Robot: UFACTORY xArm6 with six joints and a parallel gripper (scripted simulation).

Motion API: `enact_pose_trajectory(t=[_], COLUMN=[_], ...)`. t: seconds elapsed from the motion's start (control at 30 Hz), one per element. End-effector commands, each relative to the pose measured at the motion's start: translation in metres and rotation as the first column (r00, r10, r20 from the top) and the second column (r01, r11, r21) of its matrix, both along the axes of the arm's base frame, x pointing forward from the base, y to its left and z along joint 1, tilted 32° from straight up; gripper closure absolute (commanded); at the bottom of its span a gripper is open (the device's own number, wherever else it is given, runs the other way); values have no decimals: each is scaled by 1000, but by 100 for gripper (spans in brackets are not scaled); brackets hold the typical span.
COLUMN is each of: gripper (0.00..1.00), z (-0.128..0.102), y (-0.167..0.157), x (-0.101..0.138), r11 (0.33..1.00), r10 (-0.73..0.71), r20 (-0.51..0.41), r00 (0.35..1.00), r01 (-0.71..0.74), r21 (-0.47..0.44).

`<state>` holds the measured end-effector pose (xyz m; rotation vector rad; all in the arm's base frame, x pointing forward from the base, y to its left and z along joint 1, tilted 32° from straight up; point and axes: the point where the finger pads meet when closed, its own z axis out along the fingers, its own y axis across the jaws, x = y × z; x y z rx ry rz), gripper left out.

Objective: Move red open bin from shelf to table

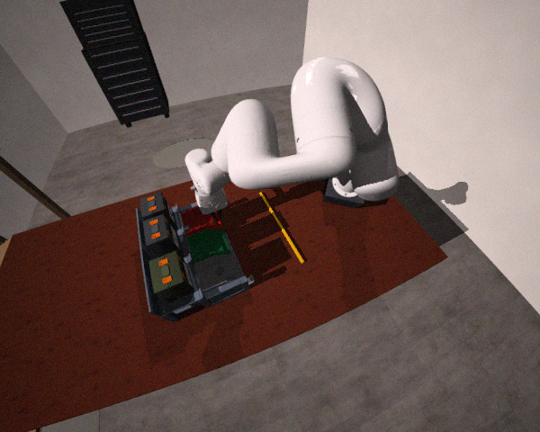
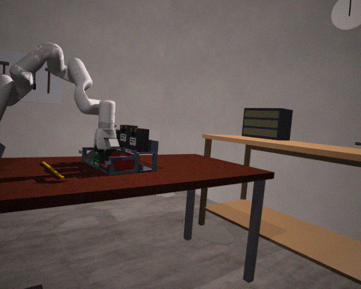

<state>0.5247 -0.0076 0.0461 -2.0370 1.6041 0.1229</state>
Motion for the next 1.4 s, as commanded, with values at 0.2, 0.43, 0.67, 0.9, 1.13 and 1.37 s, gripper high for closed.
enact_pose_trajectory(t=[0.2, 0.43, 0.67, 0.9, 1.13, 1.37], gripper=[100, 100, 100, 100, 100, 100], z=[-7, -11, -18, -18, -28, -28], y=[-4, -6, -8, -8, -13, -13], x=[-20, -31, -47, -47, -75, -75], r11=[1000, 1000, 1000, 1000, 1000, 1000], r10=[-2, -2, -2, -2, -2, -2], r20=[2, 1, 1, 1, 1, 1], r00=[1000, 1000, 1000, 1000, 1000, 1000], r01=[2, 2, 2, 2, 2, 2], r21=[0, 0, 0, 0, 0, 0])
